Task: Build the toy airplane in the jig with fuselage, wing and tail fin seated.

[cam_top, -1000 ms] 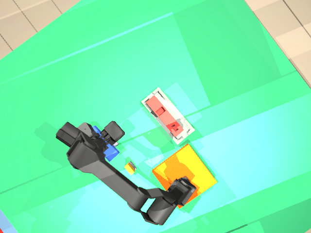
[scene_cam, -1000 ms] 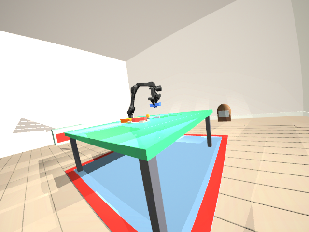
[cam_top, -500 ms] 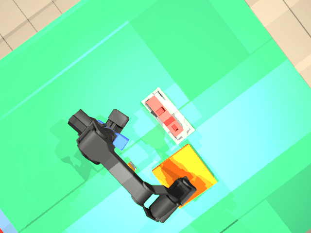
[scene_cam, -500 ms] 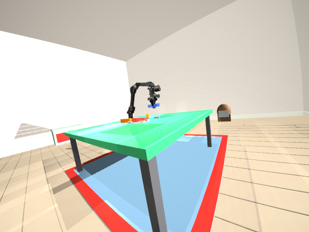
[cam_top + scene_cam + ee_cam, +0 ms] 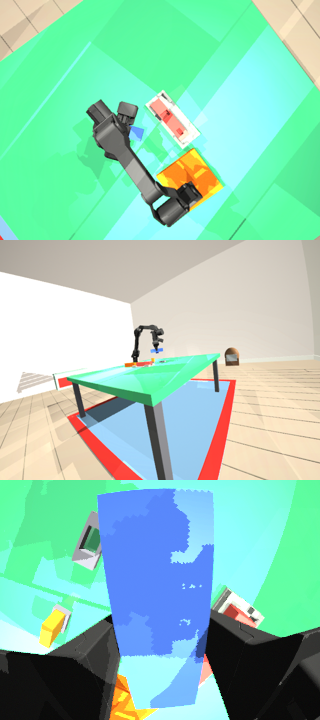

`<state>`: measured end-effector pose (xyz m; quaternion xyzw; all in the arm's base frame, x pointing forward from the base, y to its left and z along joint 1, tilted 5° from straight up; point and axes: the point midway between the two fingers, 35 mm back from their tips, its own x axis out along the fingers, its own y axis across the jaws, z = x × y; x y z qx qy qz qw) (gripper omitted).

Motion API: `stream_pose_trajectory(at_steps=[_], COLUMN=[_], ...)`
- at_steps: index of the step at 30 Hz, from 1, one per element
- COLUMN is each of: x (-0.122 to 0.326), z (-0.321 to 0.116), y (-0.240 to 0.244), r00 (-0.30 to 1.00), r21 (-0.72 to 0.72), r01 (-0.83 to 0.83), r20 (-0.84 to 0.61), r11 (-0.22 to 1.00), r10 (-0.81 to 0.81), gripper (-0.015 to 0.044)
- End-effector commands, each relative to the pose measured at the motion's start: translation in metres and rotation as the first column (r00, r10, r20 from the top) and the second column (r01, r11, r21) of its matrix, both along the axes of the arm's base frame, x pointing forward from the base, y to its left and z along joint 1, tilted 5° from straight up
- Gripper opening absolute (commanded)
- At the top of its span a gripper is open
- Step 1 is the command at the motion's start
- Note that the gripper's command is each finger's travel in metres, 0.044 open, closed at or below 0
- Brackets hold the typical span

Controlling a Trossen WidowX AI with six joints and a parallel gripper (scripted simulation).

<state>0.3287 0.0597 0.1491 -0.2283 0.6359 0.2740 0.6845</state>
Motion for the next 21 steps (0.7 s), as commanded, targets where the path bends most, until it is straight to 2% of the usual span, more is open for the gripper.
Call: stream_pose_trajectory(at_steps=[1, 21], x=[0.0, -0.003], z=[-0.005, -0.022], y=[-0.012, -0.075], r00=[0.997, 0.889], r21=[0.0, -0.031], r01=[-0.075, -0.456], r20=[0.003, 0.029], r11=[0.997, 0.889], r10=[0.075, 0.457], gripper=[0.0, 0.0])
